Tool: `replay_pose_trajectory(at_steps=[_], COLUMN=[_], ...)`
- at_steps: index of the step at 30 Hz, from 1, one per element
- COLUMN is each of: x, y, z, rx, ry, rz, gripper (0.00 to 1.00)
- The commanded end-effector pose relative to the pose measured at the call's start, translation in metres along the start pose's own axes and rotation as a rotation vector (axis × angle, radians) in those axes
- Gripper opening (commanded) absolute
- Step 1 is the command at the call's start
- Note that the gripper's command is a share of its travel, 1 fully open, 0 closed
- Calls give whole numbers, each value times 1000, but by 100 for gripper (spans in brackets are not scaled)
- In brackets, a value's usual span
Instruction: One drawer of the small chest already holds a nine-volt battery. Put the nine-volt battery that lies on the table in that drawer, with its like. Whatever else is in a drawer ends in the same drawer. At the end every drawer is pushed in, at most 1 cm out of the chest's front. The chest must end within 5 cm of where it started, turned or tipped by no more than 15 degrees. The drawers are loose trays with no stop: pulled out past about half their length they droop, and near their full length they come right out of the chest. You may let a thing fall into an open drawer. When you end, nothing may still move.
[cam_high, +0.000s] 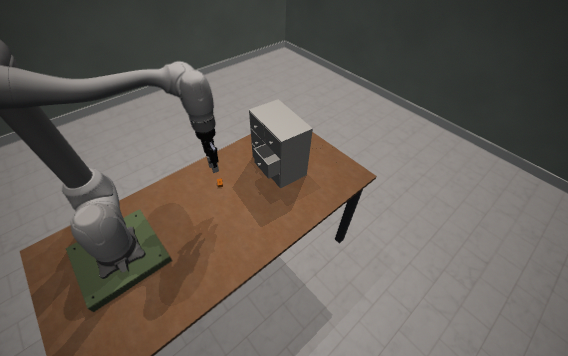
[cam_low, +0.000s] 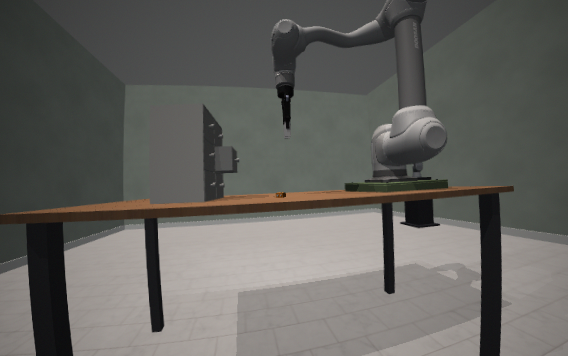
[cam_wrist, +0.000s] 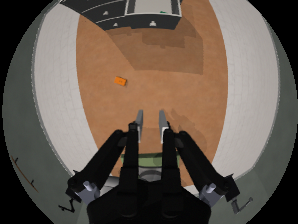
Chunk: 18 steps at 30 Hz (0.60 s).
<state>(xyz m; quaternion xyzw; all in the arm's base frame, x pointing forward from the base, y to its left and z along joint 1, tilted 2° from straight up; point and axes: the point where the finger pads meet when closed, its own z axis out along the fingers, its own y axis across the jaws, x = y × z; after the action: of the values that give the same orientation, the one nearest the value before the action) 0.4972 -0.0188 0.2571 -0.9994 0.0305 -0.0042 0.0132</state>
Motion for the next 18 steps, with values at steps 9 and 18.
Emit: replay_pose_trajectory(at_steps=[9,18], x=[0,0], y=[0,0], z=[0,0], rx=[0,0], ry=[0,0], rz=[0,0], gripper=[100,100])
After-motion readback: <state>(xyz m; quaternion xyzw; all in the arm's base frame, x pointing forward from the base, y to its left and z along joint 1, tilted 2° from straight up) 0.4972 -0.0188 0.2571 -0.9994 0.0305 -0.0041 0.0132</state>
